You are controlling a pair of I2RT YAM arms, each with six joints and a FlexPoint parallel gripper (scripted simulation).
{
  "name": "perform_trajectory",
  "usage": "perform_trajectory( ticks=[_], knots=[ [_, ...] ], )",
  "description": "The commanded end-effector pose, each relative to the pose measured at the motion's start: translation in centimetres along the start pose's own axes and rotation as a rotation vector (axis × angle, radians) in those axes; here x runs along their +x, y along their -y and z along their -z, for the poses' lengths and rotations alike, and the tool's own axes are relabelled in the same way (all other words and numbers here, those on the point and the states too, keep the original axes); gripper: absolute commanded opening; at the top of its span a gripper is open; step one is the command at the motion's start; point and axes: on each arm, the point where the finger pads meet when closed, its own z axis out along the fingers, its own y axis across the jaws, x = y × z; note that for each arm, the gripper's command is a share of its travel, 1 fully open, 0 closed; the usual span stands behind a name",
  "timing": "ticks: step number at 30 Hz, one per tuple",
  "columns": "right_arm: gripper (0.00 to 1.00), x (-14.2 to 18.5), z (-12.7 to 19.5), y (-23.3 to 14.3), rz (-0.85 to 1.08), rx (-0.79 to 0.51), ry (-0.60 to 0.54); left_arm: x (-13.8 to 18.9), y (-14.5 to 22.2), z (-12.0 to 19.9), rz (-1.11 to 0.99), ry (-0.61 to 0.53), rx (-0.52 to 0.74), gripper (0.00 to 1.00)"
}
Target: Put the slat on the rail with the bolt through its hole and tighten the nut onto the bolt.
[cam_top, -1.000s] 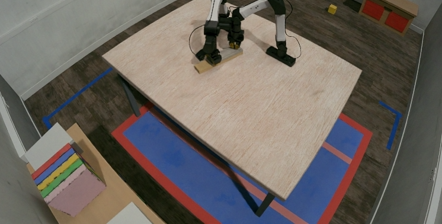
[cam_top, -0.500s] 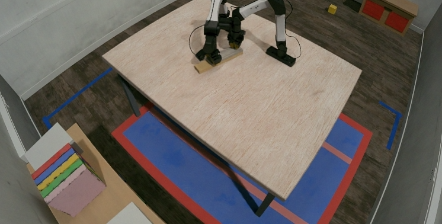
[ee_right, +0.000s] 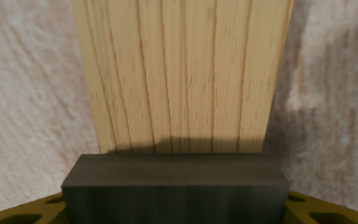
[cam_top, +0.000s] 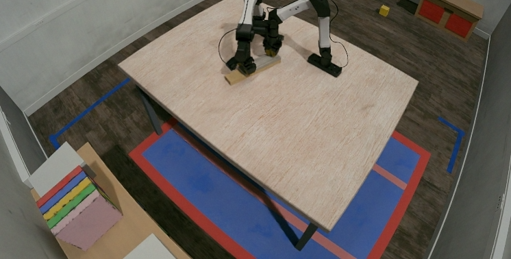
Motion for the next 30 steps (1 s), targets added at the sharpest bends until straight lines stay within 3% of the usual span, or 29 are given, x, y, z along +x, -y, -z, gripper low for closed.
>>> perform_trajectory(
  ticks=[1,2,19,24,26,30],
  knots=[
    [0.68,-0.23,0.69,-0.37,-0.001,-0.015,0.016,0.21,-0.26,0.37,0.003,-0.007,-0.015,0.25],
    [0.68,-0.23,0.69,-0.37,-0.001,-0.015,0.016,0.21,-0.26,0.37,0.003,-0.007,-0.015,0.36],
    [0.68,-0.23,0.69,-0.37,-0.001,-0.015,0.016,0.22,-0.26,0.38,0.023,-0.007,-0.015,0.36],
    [0.68,-0.23,0.69,-0.37,-0.001,-0.015,0.016,0.18,-0.24,0.74,0.38,-0.005,-0.015,0.36],
    [0.68,-0.23,0.69,-0.37,-0.001,-0.015,0.016,0.18,-0.24,0.74,0.38,-0.005,-0.015,0.36],
    [0.68,-0.23,0.69,-0.37,-0.001,-0.015,0.016,0.3,-0.39,1.04,0.711,-0.008,-0.024,0.36]
  ],
)
